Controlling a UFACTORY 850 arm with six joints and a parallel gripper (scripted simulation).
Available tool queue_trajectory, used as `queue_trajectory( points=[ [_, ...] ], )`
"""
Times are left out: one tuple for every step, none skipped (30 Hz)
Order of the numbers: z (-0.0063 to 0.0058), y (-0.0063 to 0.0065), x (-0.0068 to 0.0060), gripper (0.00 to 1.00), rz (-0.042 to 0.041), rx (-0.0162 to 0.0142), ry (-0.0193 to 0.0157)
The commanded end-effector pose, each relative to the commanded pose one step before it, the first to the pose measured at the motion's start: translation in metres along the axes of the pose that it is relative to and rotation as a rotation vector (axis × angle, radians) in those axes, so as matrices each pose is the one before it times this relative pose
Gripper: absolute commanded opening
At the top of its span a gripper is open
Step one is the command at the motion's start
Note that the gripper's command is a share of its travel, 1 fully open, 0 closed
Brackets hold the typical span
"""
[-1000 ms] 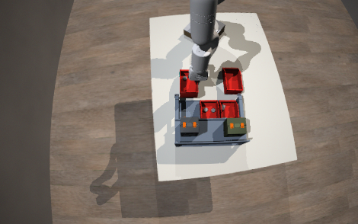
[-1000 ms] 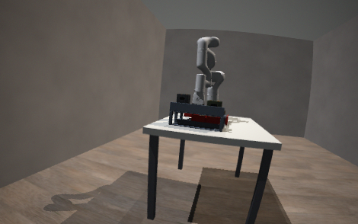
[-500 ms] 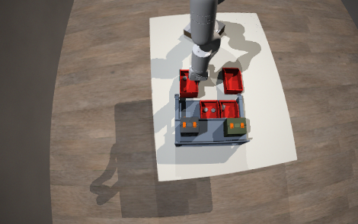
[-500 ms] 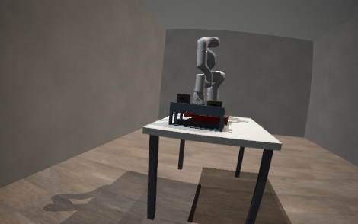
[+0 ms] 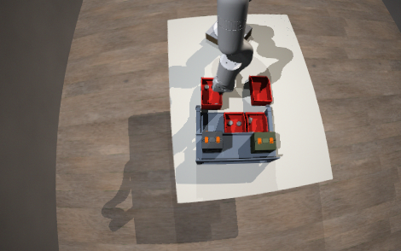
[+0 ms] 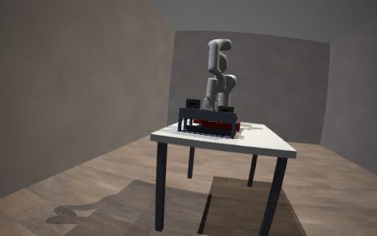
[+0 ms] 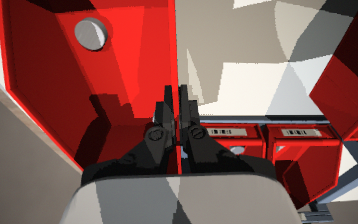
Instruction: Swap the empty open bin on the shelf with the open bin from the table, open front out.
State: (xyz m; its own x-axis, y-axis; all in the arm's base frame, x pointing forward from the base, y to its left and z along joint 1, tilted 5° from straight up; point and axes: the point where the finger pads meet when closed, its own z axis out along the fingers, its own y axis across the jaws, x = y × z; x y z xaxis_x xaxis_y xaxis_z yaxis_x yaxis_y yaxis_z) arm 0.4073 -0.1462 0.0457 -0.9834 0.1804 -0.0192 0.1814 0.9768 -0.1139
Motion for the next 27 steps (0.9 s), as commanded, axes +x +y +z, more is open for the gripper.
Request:
queue_trajectory(
  points=[
    [-0.00043, -0.00104, -0.00205, 0.0, -0.00706, -0.07657, 0.11593],
    [0.0, 0.0, 0.0, 0.0, 0.0, 0.0, 0.0],
    [0.0, 0.0, 0.0, 0.0, 0.0, 0.0, 0.0],
    [0.0, 0.0, 0.0, 0.0, 0.0, 0.0, 0.0],
    [0.0, 0.0, 0.0, 0.0, 0.0, 0.0, 0.0],
    [0.0, 0.0, 0.0, 0.0, 0.0, 0.0, 0.0],
    [0.0, 0.0, 0.0, 0.0, 0.0, 0.0, 0.0],
    [0.0, 0.0, 0.0, 0.0, 0.0, 0.0, 0.0],
    [0.0, 0.0, 0.0, 0.0, 0.00001, -0.00009, 0.00013],
    [0.0, -0.00002, 0.0, 0.0, 0.00004, -0.00053, 0.00078],
    [0.00001, -0.00005, -0.00001, 0.0, 0.00008, -0.00126, 0.00182],
    [0.0, 0.0, 0.0, 0.0, 0.0, 0.0, 0.0],
    [0.0, 0.0, 0.0, 0.0, 0.0, 0.0, 0.0],
    [0.00001, -0.00007, -0.00002, 0.0, 0.00013, -0.00213, 0.00299],
    [0.00001, -0.00008, -0.00004, 0.0, 0.00016, -0.00305, 0.00408],
    [0.00001, -0.00005, -0.00005, 0.0, 0.00016, -0.00389, 0.00494],
    [0.0, -0.00001, -0.00007, 0.0, 0.00014, -0.00457, 0.00544],
    [-0.00001, 0.00003, -0.00009, 0.0, 0.00012, -0.00498, 0.00565],
    [0.00003, -0.00015, -0.00005, 0.0, 0.00029, -0.00508, 0.00701],
    [0.00001, -0.00008, -0.00006, 0.0, 0.00021, -0.0048, 0.00618],
    [0.0, -0.00003, -0.00006, 0.0, 0.00014, -0.0041, 0.00499],
    [-0.00001, 0.0, -0.00005, 0.0, 0.00008, -0.00307, 0.00359],
    [-0.00001, 0.00001, -0.00003, 0.0, 0.00004, -0.0019, 0.00216],
    [0.0, 0.00001, -0.00002, 0.0, 0.00002, -0.00082, 0.00092],
    [0.0, 0.0, 0.0, 0.0, 0.0, -0.00013, 0.00015],
    [0.0, 0.0, 0.0, 0.0, 0.0, 0.0, 0.0],
    [0.0, 0.0, 0.0, 0.0, 0.0, 0.0, 0.0]
  ],
)
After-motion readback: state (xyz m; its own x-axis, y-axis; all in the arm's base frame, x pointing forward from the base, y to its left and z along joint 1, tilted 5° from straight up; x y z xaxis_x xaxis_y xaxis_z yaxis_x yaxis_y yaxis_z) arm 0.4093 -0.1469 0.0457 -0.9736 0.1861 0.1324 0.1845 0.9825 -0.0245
